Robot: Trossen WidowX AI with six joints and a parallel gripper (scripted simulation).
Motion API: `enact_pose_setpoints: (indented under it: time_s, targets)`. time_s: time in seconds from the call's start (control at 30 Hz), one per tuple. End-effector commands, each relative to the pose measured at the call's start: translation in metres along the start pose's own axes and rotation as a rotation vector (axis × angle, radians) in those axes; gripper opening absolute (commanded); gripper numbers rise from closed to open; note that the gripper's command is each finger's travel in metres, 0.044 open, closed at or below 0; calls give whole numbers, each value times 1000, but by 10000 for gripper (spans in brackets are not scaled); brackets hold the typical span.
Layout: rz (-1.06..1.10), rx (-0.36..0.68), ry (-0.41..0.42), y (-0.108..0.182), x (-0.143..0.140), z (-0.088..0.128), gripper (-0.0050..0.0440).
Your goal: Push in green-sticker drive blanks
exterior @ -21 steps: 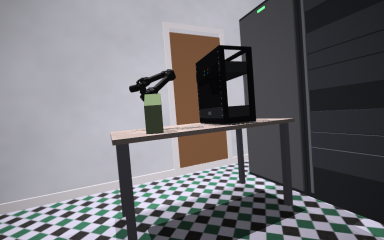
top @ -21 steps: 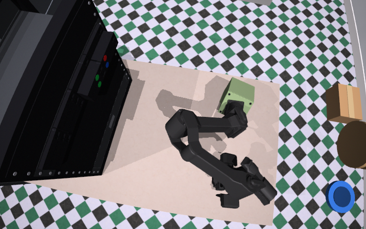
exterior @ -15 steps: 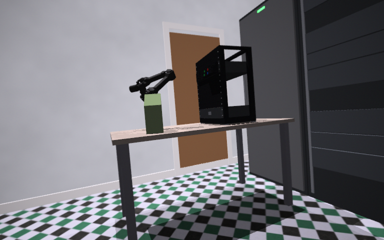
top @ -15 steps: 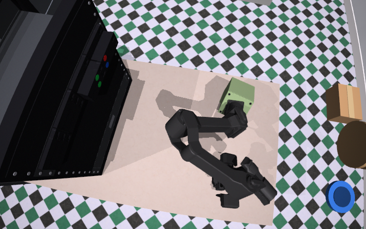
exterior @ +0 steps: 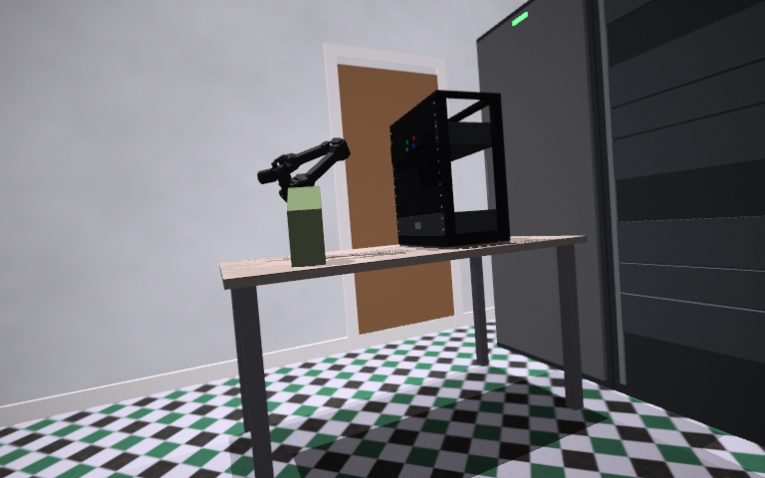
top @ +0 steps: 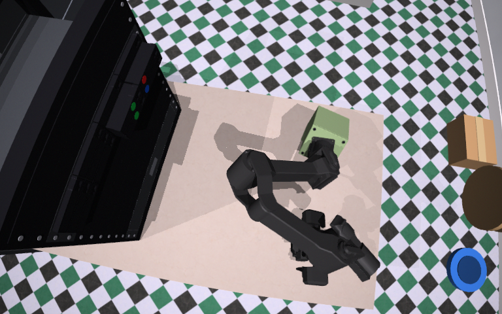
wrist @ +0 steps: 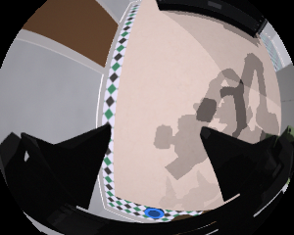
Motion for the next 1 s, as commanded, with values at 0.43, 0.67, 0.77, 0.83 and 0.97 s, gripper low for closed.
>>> enact_pose_setpoints:
  time_s: [0.43, 0.67, 0.77, 0.83, 0.97]
  targets:
    - [-8, 2, -1, 0, 2, 1, 440]
    - [-6, -4, 4, -1, 1, 0, 440]
    - [-3, -13, 13, -1, 1, -2, 440]
    - [0, -22, 21, -2, 1, -3, 440]
    - [4, -33, 32, -2, 0, -5, 440]
Point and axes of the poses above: the point midway between the two fingers, 35 mm back from their tips, its own z axis back along the fingers, its own x axis across the jaws, y = z × x, the point moved 5 cm from there along z, back along the fingers, and after that the axes turned 15 degrees about -z, right-handed, at the moved point
